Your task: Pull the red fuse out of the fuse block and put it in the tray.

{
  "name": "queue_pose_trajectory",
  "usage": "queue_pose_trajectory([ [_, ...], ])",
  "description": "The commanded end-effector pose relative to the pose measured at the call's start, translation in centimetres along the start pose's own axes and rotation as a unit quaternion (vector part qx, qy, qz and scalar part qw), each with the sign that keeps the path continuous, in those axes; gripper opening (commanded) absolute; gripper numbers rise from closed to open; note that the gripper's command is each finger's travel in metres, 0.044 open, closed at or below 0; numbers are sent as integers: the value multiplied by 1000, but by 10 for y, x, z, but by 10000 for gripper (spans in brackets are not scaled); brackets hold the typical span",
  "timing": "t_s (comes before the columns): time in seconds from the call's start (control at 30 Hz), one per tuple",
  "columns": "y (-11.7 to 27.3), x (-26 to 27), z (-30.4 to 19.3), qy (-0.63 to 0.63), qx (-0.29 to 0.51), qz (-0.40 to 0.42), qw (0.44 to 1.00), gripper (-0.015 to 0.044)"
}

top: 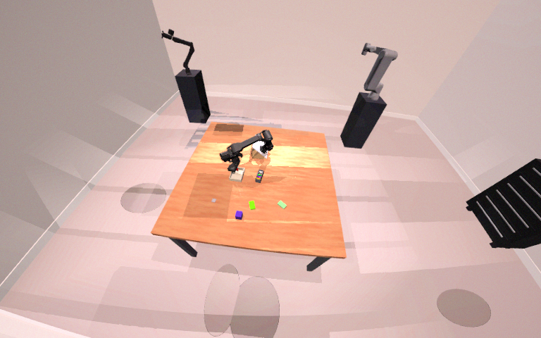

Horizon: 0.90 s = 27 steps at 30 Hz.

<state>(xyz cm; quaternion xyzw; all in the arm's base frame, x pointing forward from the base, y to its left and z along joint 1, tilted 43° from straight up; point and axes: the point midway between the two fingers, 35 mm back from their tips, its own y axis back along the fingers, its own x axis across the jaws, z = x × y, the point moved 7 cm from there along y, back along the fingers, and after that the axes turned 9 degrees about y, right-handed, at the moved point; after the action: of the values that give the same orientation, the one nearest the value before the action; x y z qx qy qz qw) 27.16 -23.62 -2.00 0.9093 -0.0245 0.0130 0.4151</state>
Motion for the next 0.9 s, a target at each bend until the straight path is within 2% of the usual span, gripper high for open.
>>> queue_pose_trajectory([
  [0.0,-8,0,-1,-2,2,0,1000,0],
  [0.5,-28,-1,-1,-2,3,0,1000,0],
  [0.87,-25,0,-1,0,1,-1,1000,289],
])
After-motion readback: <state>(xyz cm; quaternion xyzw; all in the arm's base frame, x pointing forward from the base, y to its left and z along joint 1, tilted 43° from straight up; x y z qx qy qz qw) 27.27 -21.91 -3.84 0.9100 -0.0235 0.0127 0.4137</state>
